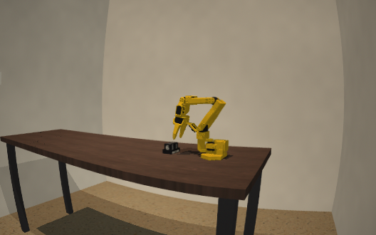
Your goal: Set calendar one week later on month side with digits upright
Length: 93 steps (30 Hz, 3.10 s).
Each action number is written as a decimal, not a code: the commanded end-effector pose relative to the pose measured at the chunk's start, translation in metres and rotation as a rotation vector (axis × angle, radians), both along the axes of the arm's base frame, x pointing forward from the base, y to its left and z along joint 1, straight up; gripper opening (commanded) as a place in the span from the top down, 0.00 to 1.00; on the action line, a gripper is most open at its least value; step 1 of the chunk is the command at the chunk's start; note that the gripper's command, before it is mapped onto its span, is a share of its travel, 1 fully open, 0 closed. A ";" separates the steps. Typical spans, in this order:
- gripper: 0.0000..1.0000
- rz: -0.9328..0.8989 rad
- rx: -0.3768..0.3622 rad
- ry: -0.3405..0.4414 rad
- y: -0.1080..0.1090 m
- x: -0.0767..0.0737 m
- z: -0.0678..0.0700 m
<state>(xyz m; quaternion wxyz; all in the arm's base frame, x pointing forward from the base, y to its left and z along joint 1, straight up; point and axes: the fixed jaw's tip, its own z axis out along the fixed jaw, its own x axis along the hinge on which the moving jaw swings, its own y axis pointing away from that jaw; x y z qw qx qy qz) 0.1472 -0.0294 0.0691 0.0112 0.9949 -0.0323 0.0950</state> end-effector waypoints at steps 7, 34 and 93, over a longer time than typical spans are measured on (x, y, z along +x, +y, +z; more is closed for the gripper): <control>0.70 0.020 -0.007 -0.045 0.001 0.008 0.007; 0.70 0.020 -0.007 -0.045 0.001 0.008 0.007; 0.65 -0.125 -0.011 -0.528 -0.001 0.013 0.073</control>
